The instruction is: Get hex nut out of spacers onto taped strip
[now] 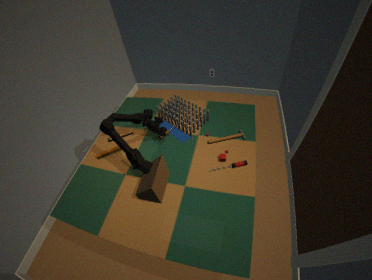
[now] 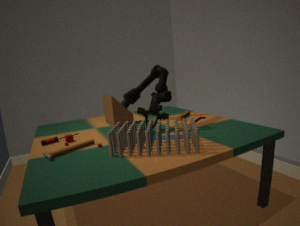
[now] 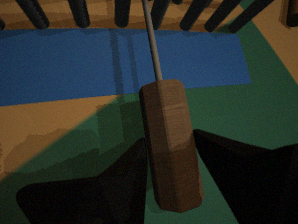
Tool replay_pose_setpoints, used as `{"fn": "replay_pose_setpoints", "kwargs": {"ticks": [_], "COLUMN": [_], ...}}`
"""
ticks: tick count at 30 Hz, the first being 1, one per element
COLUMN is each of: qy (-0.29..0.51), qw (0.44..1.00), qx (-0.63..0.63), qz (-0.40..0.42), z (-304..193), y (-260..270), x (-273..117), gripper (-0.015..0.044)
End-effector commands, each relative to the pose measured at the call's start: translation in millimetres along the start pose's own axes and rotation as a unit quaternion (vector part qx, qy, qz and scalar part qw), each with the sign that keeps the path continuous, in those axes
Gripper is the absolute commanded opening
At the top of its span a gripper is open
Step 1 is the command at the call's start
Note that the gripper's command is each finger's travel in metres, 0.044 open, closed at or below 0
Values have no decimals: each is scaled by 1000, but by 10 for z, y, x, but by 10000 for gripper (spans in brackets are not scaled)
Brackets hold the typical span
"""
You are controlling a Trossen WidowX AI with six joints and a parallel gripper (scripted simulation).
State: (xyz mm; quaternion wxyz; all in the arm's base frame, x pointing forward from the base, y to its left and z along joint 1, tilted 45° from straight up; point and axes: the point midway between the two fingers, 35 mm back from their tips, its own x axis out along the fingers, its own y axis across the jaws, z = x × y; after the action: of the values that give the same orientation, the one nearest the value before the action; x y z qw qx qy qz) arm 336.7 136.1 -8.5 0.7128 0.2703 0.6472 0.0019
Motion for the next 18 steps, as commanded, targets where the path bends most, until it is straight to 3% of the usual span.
{"fn": "replay_pose_setpoints", "kwargs": {"ticks": [1, 18], "qy": [-3, -4], "qw": [1000, 1000], "qx": [-2, -2], "qz": [3, 3], "z": [50, 137], "y": [11, 6], "x": [-1, 40], "gripper": [0, 0]}}
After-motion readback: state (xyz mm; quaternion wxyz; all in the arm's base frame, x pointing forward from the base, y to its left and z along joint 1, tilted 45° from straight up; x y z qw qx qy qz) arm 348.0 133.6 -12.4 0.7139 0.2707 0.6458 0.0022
